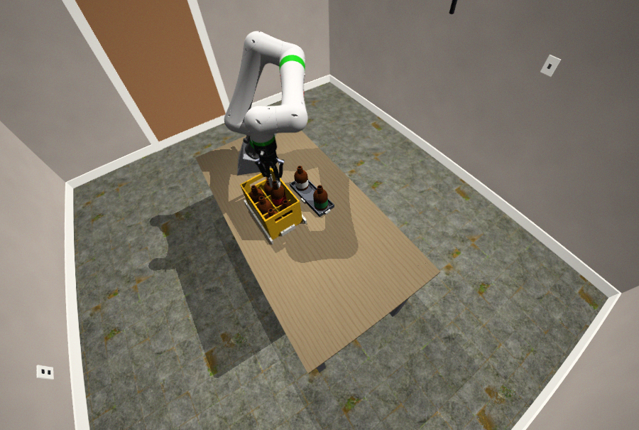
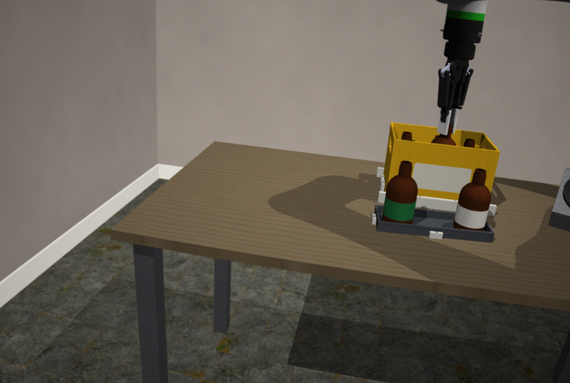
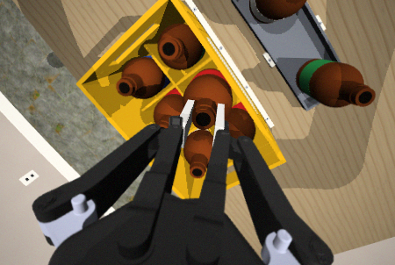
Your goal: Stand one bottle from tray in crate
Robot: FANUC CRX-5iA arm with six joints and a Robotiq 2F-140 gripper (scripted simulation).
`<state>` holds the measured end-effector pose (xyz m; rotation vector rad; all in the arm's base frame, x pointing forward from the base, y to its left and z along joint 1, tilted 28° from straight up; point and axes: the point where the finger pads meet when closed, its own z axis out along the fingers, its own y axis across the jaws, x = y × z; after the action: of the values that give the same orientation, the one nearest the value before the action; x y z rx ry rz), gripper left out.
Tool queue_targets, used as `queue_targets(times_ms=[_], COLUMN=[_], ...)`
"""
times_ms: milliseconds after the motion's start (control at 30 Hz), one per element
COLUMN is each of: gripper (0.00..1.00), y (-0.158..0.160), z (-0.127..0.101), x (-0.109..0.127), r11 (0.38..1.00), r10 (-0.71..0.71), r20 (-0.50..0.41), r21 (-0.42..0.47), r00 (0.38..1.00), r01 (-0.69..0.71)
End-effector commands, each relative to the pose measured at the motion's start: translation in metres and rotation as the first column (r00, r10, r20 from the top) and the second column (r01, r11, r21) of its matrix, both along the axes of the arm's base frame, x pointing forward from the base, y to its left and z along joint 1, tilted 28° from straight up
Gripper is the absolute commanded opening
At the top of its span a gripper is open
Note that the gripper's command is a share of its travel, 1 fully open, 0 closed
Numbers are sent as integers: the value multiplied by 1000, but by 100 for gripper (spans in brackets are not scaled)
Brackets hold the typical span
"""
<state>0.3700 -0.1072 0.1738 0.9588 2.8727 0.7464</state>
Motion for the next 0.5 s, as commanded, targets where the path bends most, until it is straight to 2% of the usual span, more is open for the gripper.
queue_targets(times_ms=[0, 467], gripper=[0, 0], y=[1, 7], z=[-2, -14], x=[0, 3], r11=[1000, 1000], r10=[0, 0], r20=[0, 0], r21=[0, 0], r00=[1000, 1000], r01=[0, 0])
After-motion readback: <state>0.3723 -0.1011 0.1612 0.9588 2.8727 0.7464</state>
